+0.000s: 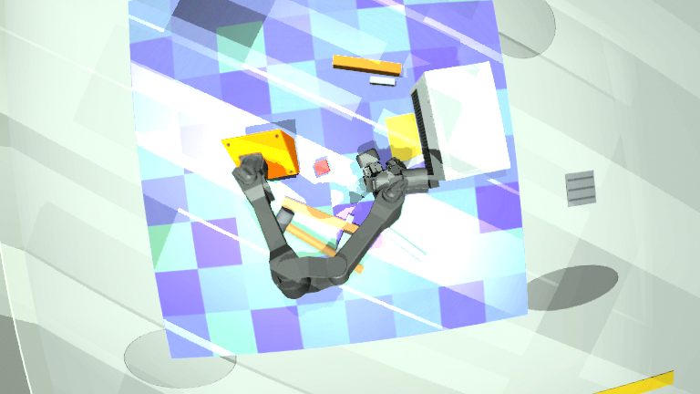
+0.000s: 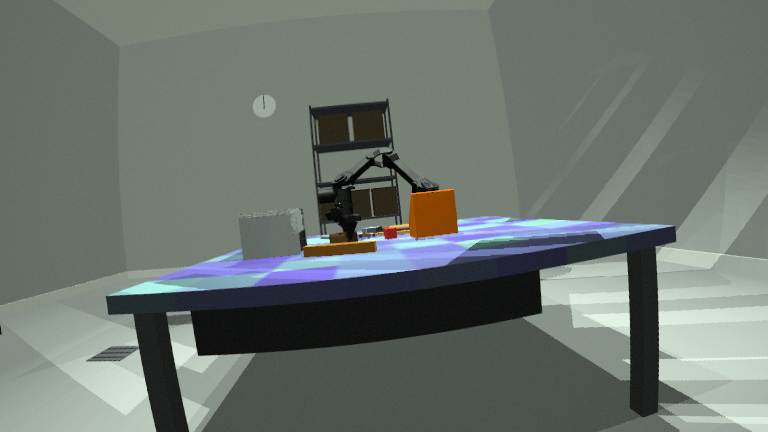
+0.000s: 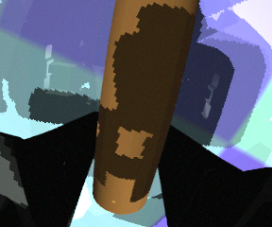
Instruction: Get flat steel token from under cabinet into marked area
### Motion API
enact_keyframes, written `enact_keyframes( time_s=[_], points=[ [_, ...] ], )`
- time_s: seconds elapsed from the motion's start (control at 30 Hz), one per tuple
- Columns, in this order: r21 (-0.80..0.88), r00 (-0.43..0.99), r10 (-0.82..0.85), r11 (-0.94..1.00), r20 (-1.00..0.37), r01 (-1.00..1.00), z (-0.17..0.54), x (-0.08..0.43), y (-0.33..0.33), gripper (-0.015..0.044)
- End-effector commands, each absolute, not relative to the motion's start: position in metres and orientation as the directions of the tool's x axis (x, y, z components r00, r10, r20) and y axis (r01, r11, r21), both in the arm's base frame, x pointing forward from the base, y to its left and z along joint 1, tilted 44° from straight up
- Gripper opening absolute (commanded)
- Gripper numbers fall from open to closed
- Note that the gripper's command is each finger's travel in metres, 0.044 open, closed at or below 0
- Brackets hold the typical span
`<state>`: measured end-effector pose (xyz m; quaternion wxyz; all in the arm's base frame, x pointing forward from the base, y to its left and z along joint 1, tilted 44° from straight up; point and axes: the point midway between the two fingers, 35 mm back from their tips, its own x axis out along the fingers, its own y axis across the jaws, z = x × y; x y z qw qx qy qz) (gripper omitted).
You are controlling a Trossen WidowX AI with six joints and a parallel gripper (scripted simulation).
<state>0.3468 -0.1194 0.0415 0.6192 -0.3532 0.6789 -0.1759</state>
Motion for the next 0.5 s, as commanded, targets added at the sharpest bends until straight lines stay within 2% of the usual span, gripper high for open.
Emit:
enact_keyframes(
  time_s=[0.0, 0.47],
  points=[
    [-0.679, 0.019, -0.699, 0.688, -0.715, -0.256, 0.042, 0.352, -0.119, 0.0],
    [-0.679, 0.02, -0.699, 0.688, -0.715, -0.255, 0.04, 0.366, -0.116, 0.0]
  ],
)
